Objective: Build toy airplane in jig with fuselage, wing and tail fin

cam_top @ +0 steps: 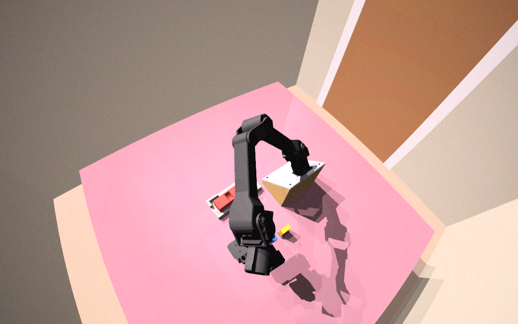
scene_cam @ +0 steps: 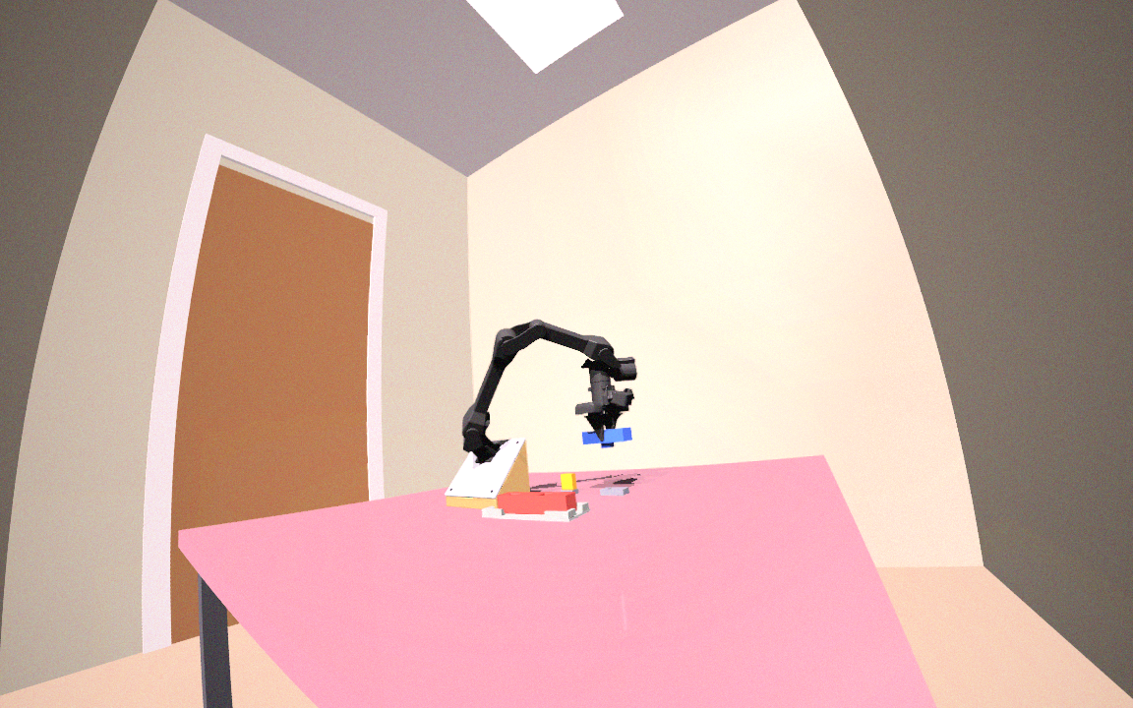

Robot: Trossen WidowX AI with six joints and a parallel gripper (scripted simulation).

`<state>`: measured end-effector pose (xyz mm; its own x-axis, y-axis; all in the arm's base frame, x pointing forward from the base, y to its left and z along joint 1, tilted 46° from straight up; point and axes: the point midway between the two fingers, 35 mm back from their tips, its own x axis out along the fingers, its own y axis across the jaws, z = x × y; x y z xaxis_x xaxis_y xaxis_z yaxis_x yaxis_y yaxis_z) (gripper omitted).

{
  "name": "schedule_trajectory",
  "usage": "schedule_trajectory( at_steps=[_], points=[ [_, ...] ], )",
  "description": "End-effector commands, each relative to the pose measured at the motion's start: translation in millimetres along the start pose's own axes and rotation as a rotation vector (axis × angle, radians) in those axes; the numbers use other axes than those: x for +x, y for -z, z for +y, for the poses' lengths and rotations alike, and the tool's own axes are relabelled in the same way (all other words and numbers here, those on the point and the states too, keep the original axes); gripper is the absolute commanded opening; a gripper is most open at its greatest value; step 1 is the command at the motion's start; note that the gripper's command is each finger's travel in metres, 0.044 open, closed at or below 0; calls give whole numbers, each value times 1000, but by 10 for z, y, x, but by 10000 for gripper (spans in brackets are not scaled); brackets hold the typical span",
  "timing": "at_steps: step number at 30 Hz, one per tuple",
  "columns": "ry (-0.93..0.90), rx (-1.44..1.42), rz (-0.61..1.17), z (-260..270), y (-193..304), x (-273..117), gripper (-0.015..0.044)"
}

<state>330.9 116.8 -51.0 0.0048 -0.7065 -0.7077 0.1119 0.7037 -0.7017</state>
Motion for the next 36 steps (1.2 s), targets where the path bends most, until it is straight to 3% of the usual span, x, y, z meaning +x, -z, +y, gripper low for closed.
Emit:
schedule_trajectory(
  at_steps=[1,36],
  points=[
    [-7,65,1,-127,-36,-14,0],
    [-24,695,7,-1270,-129,163,0]
  ],
)
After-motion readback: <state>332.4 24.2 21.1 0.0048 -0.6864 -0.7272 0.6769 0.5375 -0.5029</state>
